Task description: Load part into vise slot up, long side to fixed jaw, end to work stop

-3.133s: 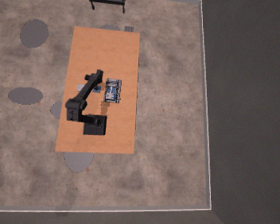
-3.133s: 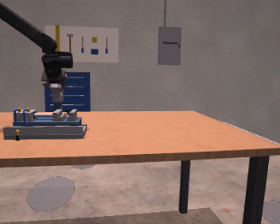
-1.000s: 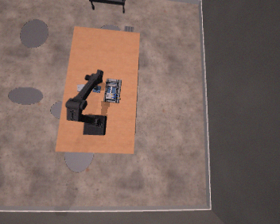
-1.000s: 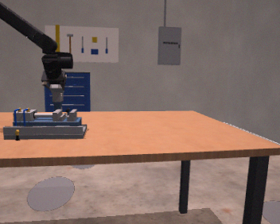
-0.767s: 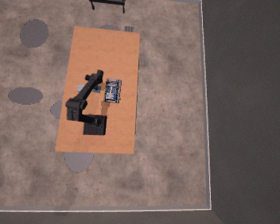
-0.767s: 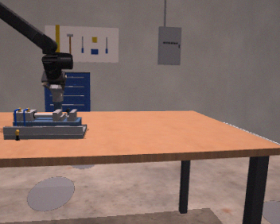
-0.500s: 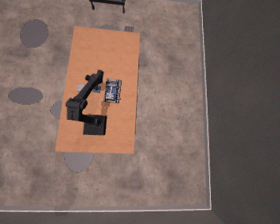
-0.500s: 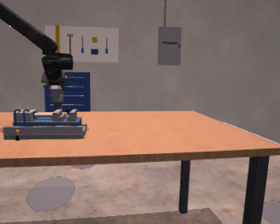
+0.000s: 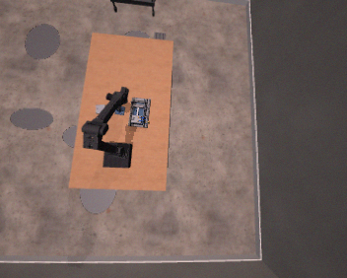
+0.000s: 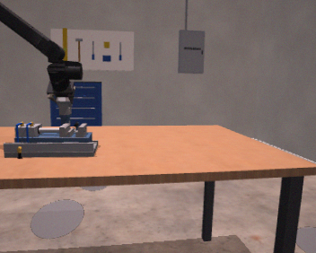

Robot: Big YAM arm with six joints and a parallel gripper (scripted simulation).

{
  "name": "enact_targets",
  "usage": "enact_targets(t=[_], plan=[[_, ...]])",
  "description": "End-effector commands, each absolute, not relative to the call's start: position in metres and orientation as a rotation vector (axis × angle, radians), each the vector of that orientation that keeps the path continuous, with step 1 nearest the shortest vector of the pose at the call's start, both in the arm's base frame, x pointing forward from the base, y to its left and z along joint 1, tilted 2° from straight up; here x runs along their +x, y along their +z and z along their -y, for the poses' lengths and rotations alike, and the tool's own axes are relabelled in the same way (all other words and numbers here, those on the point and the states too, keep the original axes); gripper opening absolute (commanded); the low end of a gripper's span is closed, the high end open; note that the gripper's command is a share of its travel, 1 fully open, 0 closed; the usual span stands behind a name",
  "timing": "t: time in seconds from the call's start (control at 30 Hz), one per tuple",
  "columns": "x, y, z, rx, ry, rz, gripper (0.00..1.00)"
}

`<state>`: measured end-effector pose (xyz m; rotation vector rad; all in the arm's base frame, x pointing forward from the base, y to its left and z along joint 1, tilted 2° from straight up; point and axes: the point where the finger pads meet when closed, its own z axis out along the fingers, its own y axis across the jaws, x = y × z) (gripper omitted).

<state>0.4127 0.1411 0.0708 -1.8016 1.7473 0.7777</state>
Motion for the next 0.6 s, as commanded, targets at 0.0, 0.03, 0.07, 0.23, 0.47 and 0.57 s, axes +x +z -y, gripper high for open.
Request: enact_targets(t=[0.0,0.03,0.07,0.23,0.47,0.57], plan=[[0.426,0.077,-0.136,-1.79,0.745,-1.722,0.0],[0.426,0.077,-0.136,-1.79,0.745,-1.722,0.0],[0.426,0.077,-0.136,-1.79,0.745,-1.722,0.0],[0.424,0.074,-0.135,-1.789,0.75,-1.726,0.0],[0.425,0.073,-0.134,-1.79,0.746,-1.724,0.0],[0.424,0.069,-0.134,-1.789,0.757,-1.731,0.0]])
